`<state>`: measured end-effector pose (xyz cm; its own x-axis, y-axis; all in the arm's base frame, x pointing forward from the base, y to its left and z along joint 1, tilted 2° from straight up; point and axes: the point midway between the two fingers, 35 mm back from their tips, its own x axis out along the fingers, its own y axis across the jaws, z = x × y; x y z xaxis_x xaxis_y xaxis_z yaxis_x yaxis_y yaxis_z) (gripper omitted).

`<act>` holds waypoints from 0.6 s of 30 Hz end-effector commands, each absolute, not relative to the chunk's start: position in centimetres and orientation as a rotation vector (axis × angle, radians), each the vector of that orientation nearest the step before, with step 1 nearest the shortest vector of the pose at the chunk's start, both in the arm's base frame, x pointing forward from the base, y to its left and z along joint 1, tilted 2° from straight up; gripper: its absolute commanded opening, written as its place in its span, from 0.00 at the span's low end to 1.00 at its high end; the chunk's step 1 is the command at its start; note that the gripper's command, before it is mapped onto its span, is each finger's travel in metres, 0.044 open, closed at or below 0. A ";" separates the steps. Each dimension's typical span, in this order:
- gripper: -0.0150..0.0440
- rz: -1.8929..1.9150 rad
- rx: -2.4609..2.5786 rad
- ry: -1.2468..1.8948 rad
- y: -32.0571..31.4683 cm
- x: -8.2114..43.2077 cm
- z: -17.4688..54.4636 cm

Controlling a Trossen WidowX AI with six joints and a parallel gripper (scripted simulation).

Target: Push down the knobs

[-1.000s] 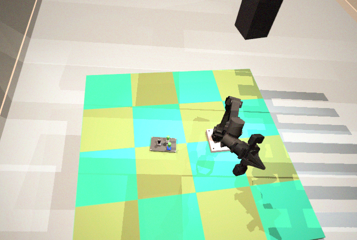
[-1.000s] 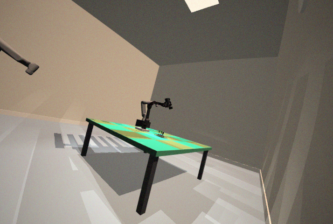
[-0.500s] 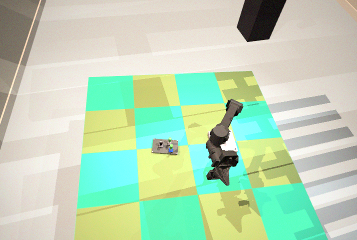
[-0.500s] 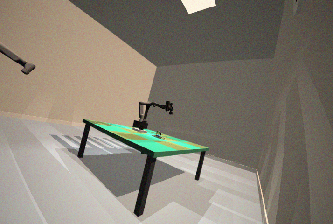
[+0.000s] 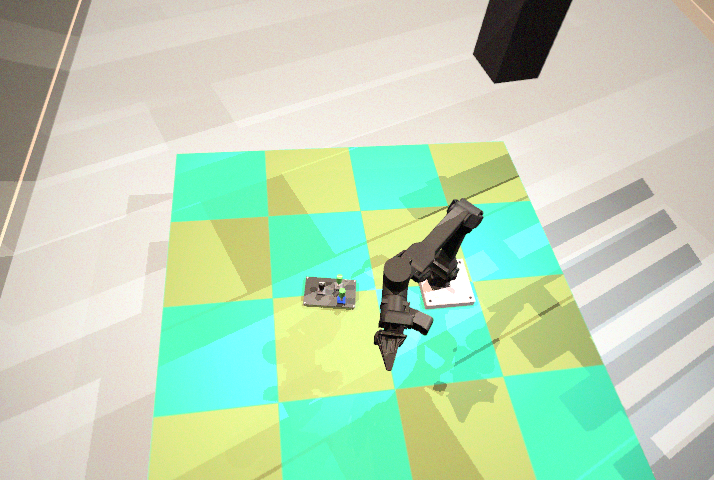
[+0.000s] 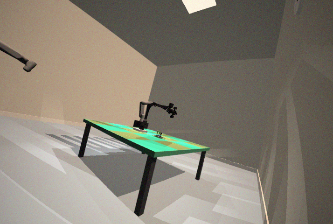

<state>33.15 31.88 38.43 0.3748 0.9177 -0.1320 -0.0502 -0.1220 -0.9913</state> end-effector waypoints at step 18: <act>0.25 1.033 -1.482 0.025 17.2 41.5 26.0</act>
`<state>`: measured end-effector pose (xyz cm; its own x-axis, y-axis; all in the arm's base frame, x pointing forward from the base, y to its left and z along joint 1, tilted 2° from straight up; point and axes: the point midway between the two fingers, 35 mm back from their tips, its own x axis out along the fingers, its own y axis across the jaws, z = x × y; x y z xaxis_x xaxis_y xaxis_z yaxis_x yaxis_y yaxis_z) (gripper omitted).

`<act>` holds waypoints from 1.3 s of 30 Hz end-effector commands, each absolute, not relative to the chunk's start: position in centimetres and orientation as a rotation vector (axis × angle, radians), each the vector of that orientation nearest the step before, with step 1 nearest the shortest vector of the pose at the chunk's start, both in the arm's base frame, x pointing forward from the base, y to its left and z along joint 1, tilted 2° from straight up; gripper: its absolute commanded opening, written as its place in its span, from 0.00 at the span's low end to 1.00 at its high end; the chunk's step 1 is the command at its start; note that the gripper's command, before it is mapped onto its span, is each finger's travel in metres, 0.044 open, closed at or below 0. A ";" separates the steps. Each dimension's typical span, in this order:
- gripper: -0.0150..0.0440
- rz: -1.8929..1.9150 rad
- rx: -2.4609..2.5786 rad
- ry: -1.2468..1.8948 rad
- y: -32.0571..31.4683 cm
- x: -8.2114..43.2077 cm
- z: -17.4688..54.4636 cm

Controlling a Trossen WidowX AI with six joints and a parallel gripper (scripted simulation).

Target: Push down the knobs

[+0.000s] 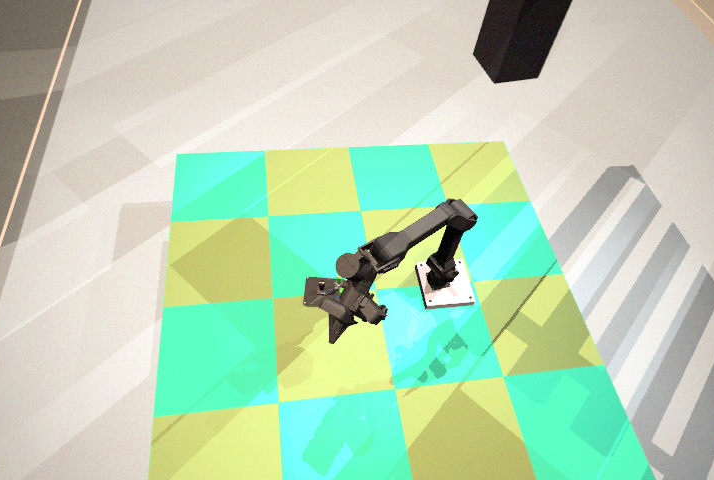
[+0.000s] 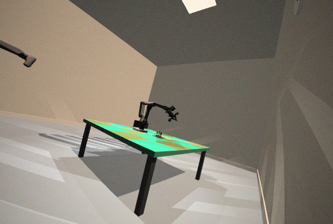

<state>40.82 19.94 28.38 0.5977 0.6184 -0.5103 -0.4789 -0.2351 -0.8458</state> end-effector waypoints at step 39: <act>0.25 1.127 -1.126 1.224 -6.3 31.6 13.7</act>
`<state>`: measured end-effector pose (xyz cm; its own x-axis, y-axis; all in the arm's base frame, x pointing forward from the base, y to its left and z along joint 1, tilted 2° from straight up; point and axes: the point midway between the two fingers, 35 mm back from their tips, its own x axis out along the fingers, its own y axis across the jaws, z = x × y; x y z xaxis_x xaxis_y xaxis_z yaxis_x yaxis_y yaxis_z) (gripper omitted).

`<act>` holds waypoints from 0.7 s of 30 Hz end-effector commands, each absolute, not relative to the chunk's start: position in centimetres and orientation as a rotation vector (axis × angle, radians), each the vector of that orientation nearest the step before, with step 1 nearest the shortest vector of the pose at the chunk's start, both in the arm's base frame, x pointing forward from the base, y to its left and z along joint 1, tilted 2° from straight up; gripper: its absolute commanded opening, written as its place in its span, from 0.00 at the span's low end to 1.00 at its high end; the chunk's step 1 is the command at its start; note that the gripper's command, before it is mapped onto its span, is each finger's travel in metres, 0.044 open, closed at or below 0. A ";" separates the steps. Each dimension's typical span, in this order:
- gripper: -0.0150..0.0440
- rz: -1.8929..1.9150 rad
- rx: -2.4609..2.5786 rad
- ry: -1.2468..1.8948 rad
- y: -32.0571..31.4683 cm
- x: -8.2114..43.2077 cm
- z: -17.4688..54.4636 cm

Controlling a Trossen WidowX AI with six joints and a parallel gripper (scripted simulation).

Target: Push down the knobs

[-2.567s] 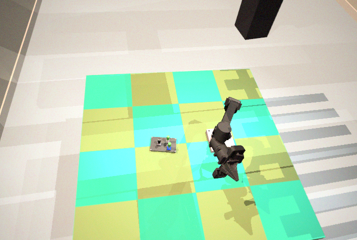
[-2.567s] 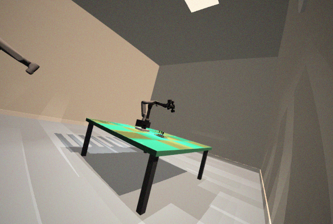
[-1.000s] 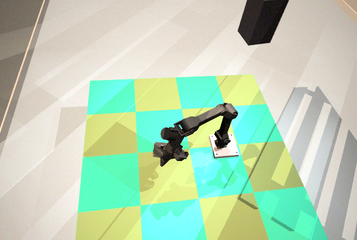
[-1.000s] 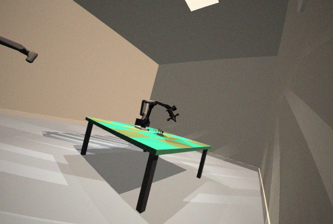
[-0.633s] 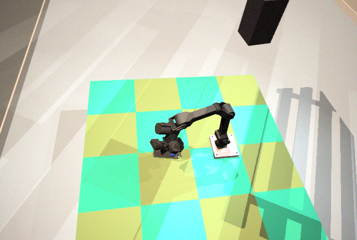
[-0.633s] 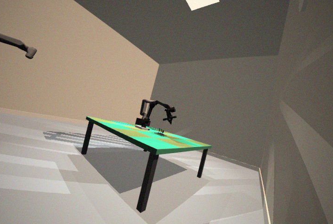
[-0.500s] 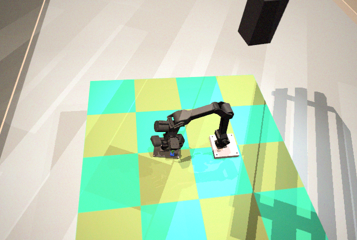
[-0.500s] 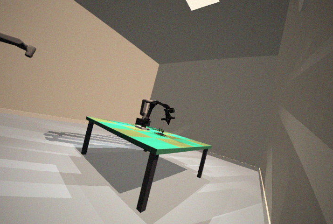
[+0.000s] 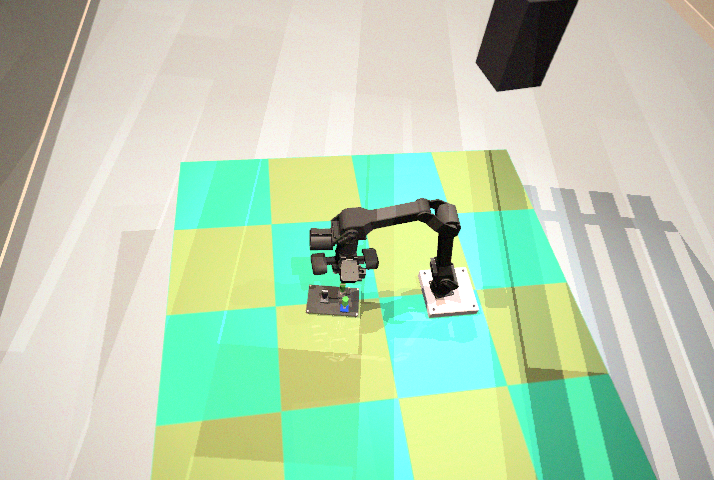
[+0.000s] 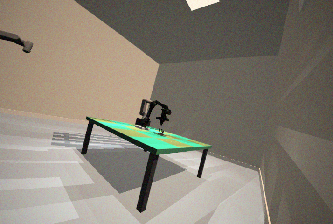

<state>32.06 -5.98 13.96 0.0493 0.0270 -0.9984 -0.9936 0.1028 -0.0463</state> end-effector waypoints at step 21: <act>0.25 1.127 -1.125 1.224 -6.2 31.7 10.7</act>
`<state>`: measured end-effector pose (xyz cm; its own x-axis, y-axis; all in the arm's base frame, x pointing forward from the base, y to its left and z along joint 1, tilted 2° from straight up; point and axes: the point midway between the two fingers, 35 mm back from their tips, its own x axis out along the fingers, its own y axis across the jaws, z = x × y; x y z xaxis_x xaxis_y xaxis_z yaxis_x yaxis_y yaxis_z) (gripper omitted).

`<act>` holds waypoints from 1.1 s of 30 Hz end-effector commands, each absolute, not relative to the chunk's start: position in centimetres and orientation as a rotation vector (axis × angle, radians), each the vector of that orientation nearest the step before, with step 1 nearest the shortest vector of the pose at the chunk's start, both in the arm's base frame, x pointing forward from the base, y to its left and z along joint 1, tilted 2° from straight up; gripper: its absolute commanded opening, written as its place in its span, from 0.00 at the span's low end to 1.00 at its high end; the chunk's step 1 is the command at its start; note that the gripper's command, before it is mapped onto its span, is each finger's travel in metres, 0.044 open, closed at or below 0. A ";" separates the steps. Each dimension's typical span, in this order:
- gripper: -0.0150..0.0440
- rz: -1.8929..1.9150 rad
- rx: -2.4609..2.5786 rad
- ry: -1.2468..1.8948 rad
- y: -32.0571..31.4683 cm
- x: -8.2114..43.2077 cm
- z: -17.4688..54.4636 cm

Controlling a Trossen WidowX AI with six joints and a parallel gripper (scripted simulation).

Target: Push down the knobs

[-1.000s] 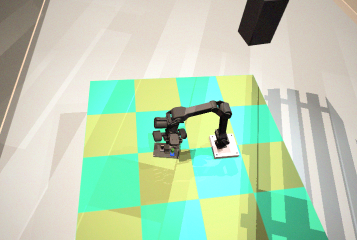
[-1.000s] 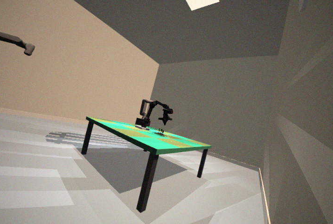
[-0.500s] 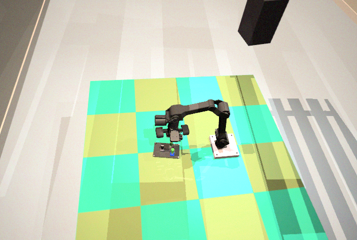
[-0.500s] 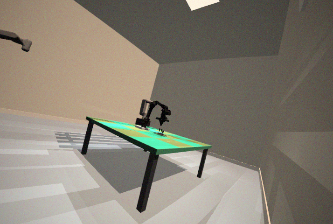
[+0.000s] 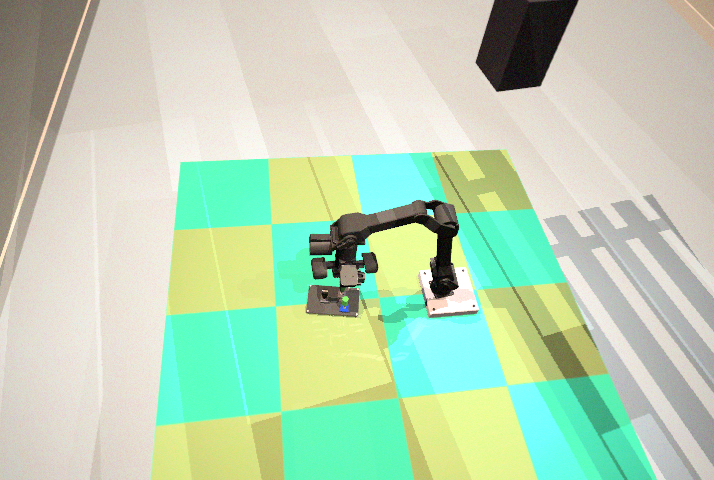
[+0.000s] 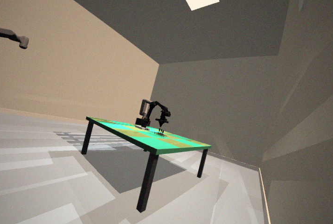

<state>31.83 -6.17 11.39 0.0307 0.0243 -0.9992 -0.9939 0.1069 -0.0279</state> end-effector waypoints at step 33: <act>0.25 1.127 -1.125 1.224 -6.2 31.7 9.3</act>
